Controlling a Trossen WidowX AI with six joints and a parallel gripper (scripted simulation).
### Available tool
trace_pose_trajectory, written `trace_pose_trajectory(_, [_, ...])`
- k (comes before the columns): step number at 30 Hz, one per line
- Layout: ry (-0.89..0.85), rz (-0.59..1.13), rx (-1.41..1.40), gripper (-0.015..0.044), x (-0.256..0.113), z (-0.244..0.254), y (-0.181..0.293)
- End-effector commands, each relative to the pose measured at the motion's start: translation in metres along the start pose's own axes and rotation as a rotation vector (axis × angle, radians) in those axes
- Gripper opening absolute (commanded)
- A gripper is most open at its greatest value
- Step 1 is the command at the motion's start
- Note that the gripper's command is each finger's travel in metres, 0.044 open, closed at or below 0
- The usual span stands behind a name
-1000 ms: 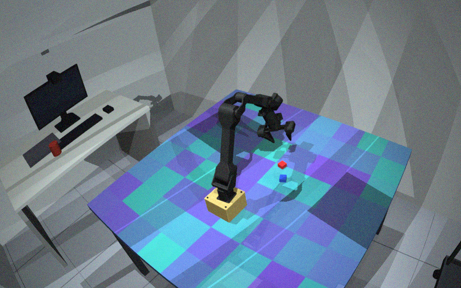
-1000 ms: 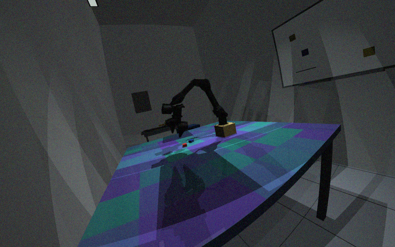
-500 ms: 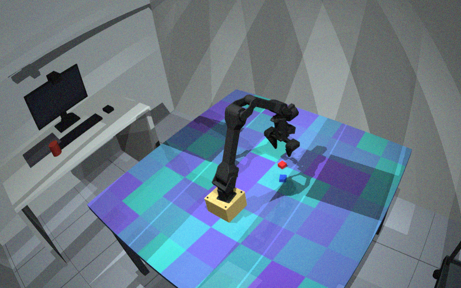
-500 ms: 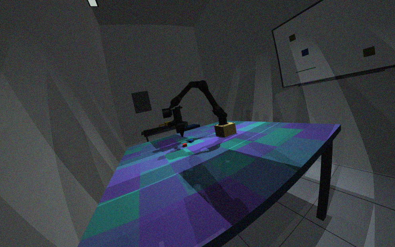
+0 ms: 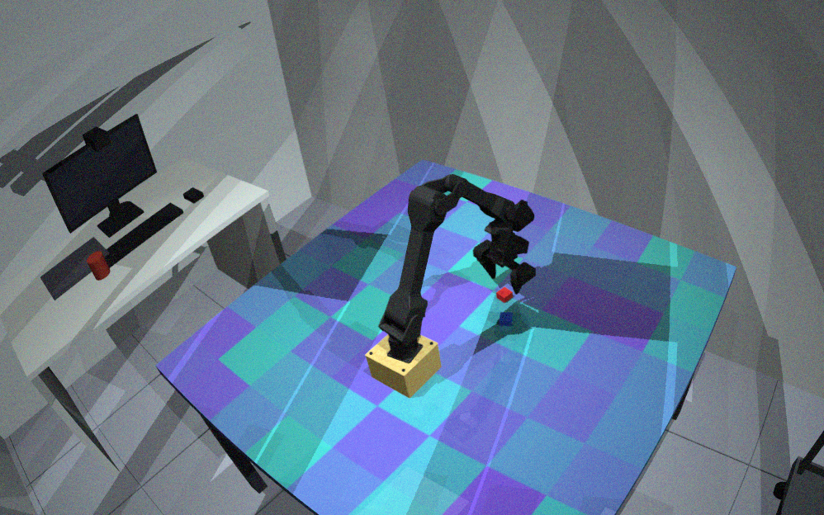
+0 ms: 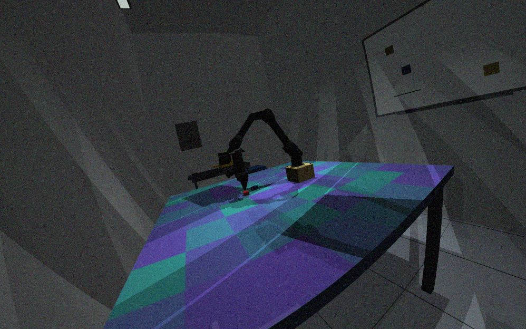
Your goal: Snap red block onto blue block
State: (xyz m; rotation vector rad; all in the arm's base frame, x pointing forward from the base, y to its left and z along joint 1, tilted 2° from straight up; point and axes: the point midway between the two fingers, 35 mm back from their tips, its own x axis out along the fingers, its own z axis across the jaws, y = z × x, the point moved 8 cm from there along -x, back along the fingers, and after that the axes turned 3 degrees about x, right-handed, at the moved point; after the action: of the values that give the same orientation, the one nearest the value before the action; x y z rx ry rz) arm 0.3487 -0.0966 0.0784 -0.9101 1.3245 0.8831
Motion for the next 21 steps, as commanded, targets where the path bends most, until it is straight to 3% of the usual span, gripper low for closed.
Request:
trace_pose_trajectory(1, [-0.002,0.011,0.005,0.044,0.007,0.0,0.002])
trace_pose_trajectory(21, [-0.002,0.012,0.005,0.044,0.036,0.001,0.003])
